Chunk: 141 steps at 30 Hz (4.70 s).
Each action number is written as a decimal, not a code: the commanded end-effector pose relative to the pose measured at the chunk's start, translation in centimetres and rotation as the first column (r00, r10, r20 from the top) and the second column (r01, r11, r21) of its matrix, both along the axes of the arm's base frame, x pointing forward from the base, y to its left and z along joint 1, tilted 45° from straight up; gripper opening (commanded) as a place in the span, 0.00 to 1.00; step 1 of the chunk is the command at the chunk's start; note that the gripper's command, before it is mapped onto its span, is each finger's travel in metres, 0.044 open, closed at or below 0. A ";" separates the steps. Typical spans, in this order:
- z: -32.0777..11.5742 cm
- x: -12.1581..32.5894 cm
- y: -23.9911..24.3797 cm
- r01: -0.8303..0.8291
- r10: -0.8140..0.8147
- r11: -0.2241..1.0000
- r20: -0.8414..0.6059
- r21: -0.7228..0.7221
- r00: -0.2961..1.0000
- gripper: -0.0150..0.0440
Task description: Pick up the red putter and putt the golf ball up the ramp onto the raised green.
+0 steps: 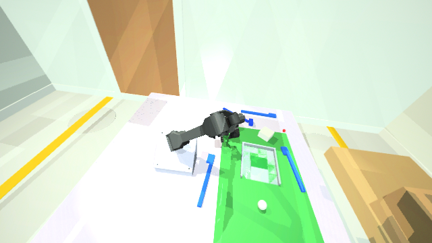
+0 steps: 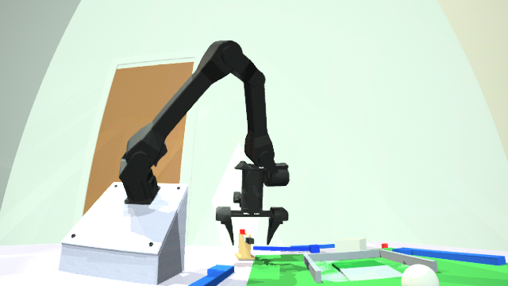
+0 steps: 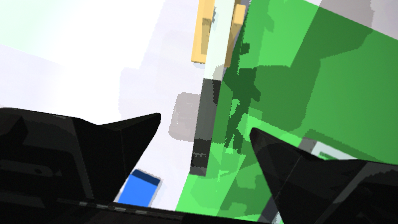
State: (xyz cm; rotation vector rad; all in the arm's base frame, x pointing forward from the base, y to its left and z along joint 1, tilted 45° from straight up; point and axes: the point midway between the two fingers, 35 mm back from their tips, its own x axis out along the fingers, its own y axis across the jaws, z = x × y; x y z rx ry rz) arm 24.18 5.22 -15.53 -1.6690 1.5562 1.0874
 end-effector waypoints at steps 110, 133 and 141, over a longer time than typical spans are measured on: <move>34.9 -1.0 -21.4 0.833 -0.661 0.206 0.701 0.513 -0.268 0.25; 32.1 -0.9 -24.4 0.833 -0.659 0.208 0.703 0.513 -0.268 0.25; 31.3 -0.9 -25.2 0.833 -0.659 0.208 0.703 0.513 -0.268 0.25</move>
